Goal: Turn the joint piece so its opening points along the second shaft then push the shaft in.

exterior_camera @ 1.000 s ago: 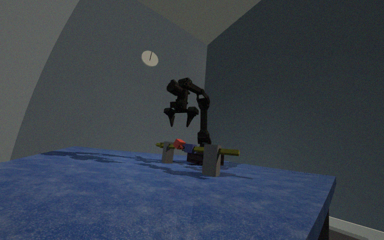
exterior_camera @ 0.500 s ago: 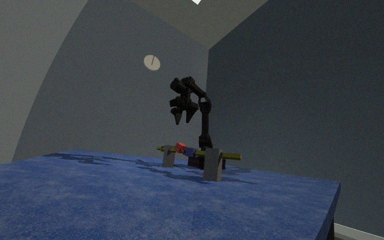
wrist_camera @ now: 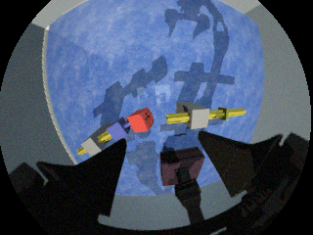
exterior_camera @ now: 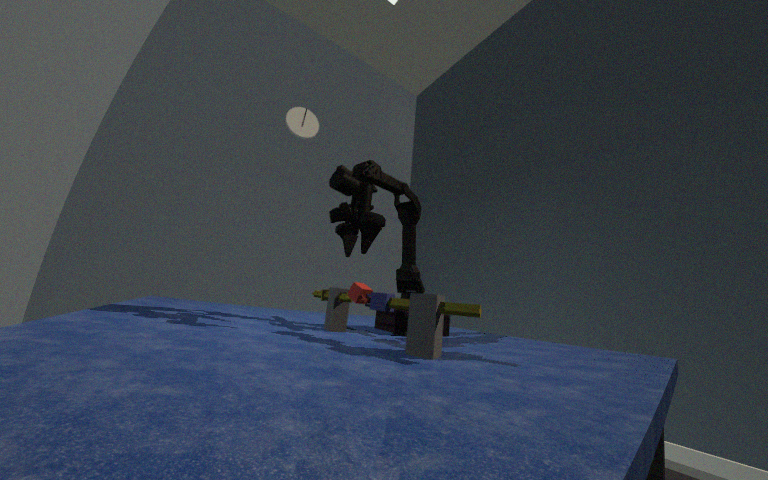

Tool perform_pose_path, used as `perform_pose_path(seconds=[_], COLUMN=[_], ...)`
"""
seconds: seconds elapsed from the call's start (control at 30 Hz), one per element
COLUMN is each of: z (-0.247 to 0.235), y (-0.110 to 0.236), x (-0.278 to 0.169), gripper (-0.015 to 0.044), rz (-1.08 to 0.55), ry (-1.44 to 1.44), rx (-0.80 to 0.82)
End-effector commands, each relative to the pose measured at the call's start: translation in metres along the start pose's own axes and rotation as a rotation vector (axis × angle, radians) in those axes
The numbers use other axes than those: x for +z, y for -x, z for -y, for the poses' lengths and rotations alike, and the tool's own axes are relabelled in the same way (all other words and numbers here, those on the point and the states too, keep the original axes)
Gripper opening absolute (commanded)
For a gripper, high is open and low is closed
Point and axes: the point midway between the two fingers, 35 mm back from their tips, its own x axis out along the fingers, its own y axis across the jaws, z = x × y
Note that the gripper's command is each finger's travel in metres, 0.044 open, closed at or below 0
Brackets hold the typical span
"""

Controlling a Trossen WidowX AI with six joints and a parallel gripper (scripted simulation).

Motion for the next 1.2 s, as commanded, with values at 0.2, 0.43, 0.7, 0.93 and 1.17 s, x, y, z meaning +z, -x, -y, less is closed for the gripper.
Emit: perform_pose_path(seconds=[0.2, 0.43, 0.7, 0.93, 1.17], z=[0.003, 0.002, 0.001, 0.001, 0.0], y=[-0.005, -0.008, -0.012, -0.015, -0.018], x=[0.001, 0.0, 0.0, 0.0, 0.0], gripper=[0.044, 0.044, 0.044, 0.044, 0.044], rz=[0.014, 0.011, 0.002, -0.012, -0.031], ry=[0.208, 0.431, 0.686, 0.909, 1.132], rx=[-0.023, -0.049, -0.08, -0.106, -0.132])
